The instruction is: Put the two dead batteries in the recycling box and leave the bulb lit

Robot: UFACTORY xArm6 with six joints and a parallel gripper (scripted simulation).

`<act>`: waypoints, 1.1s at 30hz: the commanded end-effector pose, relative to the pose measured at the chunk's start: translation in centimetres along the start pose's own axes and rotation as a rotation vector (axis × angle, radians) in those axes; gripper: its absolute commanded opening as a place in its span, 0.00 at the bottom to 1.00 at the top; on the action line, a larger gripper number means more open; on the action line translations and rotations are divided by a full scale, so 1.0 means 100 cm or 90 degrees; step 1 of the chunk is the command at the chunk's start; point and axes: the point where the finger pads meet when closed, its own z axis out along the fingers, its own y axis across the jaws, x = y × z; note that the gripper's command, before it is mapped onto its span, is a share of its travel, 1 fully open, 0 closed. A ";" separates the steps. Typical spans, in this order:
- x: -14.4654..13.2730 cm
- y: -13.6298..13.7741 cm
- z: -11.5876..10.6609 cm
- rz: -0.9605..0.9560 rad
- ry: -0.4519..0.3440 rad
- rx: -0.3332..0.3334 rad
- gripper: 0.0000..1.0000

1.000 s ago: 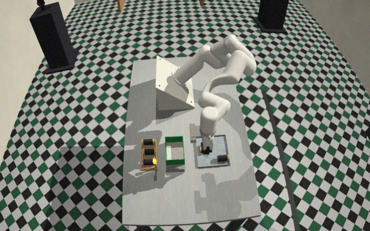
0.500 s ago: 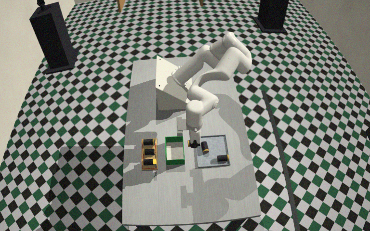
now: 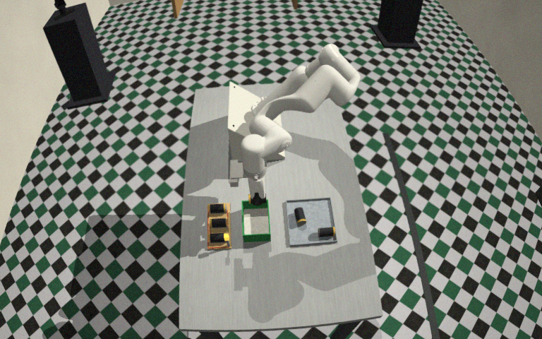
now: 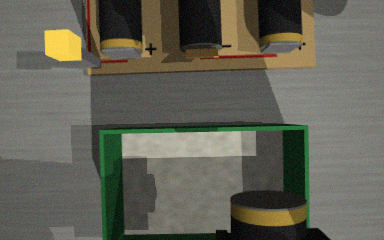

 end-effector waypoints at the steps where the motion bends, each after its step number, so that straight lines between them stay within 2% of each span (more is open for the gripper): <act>1: 0.011 0.004 -0.003 -0.003 0.002 0.004 0.28; 20: 0.011 0.004 -0.002 -0.005 0.002 0.004 0.28; 22: 0.011 0.004 0.009 -0.005 0.002 0.004 0.28; 24: 0.011 0.004 0.031 -0.005 0.002 0.004 0.28; 26: 0.011 0.004 0.031 -0.005 0.002 0.004 0.28; 28: 0.011 0.003 0.050 -0.005 0.002 0.004 0.28; 33: 0.011 0.003 0.055 -0.005 0.002 0.004 0.28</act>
